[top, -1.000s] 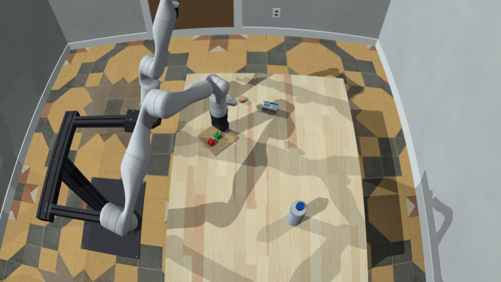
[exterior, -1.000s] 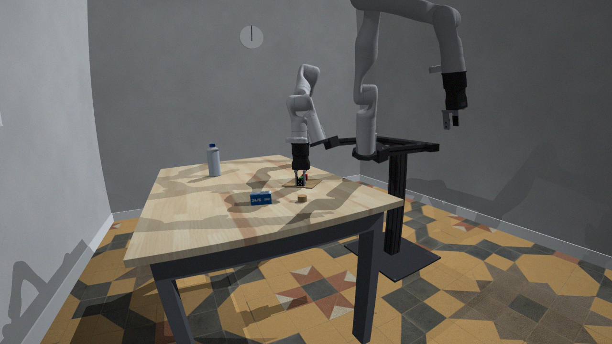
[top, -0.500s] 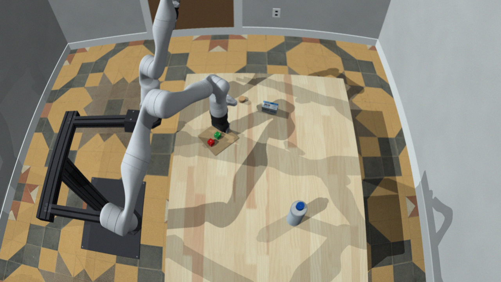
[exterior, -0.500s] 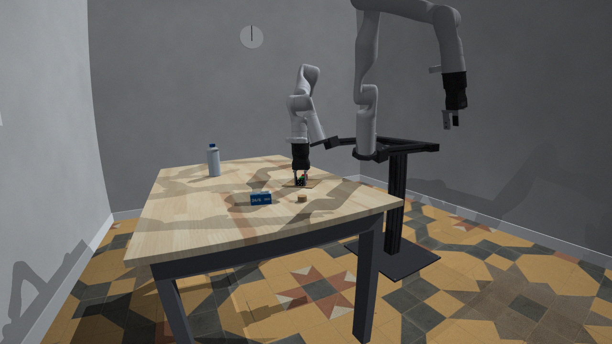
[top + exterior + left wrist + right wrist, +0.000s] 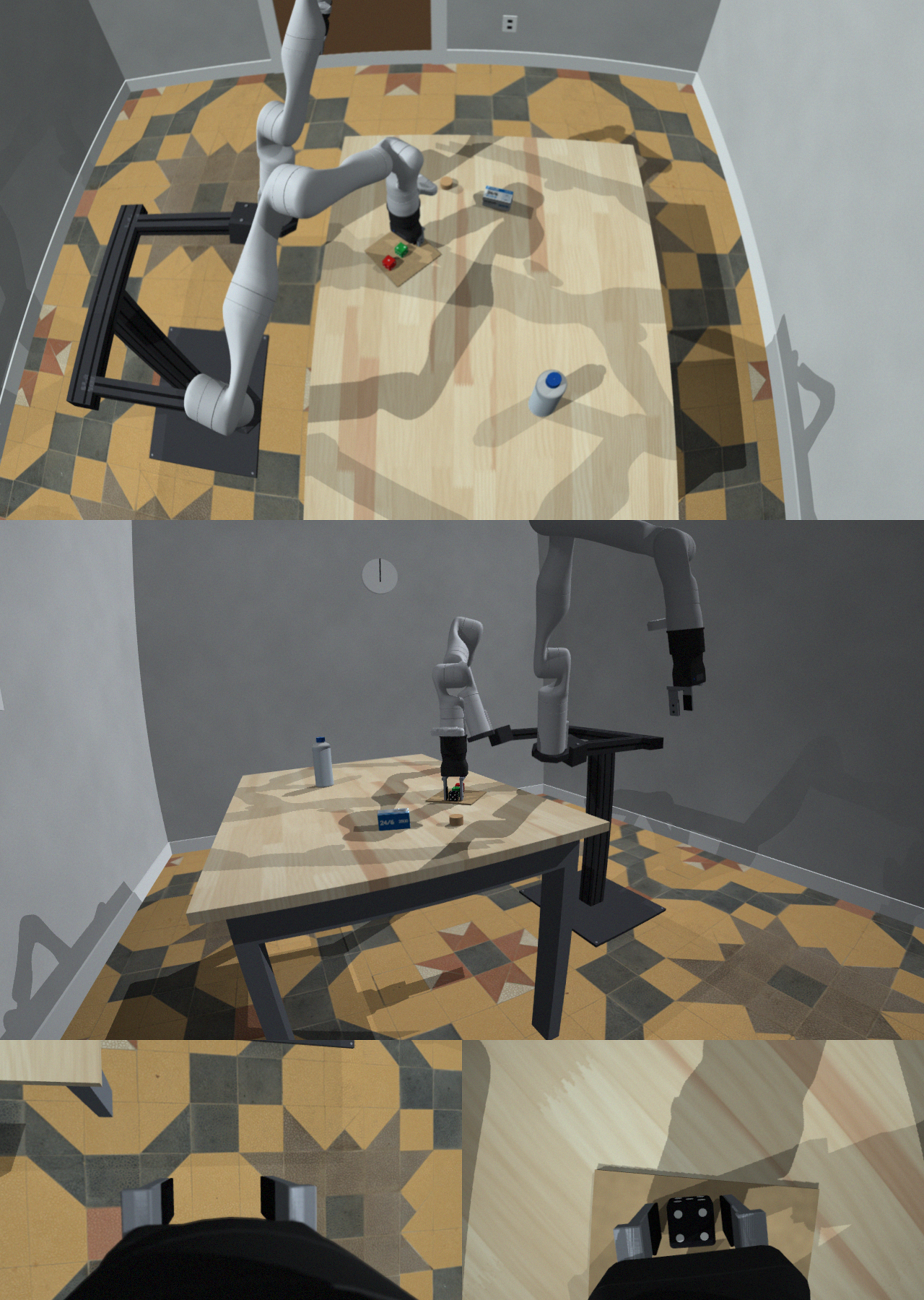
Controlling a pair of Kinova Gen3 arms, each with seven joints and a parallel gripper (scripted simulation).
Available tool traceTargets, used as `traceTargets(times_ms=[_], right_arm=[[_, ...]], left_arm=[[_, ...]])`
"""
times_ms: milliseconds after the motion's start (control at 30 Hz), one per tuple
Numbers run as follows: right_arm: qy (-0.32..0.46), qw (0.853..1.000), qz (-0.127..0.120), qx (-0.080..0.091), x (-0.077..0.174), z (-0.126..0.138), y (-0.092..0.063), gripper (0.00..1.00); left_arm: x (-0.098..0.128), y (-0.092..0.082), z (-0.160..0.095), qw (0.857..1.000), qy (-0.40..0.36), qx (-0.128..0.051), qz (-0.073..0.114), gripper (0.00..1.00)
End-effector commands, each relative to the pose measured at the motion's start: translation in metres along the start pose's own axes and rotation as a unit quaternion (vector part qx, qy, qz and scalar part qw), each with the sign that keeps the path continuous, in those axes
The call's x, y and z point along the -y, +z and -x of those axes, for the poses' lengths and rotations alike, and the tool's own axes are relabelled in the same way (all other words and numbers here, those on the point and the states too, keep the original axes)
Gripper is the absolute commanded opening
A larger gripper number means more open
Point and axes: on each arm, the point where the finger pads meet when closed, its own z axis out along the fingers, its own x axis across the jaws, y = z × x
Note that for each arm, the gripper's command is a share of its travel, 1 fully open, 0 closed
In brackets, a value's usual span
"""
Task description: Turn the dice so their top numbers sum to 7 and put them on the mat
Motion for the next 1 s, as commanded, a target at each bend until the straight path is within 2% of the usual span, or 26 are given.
traceTargets(times_ms=[0, 133, 300, 367, 633, 767, 967], right_arm=[[0.0, 1.0, -0.002, 0.0, 0.001, 0.0, -0.005, 0.79], [0.0, 1.0, -0.002, 0.0, 0.001, 0.0, -0.018, 0.79], [0.0, 1.0, -0.002, 0.0, 0.001, 0.0, -0.044, 0.79], [0.0, 1.0, -0.002, 0.0, 0.001, 0.0, -0.044, 0.79], [0.0, 1.0, -0.002, 0.0, 0.001, 0.0, -0.081, 0.79], [0.0, 1.0, -0.002, 0.0, 0.001, 0.0, -0.09, 0.79], [0.0, 1.0, -0.002, 0.0, 0.001, 0.0, -0.091, 0.79]], left_arm=[[0.0, -0.001, 0.0, 1.0, 0.0, 0.0, 0.001, 1.0], [0.0, -0.001, 0.0, 1.0, 0.0, 0.0, 0.001, 1.0], [0.0, -0.001, 0.0, 1.0, 0.0, 0.0, 0.001, 1.0], [0.0, -0.001, 0.0, 1.0, 0.0, 0.0, 0.001, 1.0], [0.0, -0.001, 0.0, 1.0, 0.0, 0.0, 0.001, 1.0], [0.0, -0.001, 0.0, 1.0, 0.0, 0.0, 0.001, 1.0], [0.0, -0.001, 0.0, 1.0, 0.0, 0.0, 0.001, 1.0]])
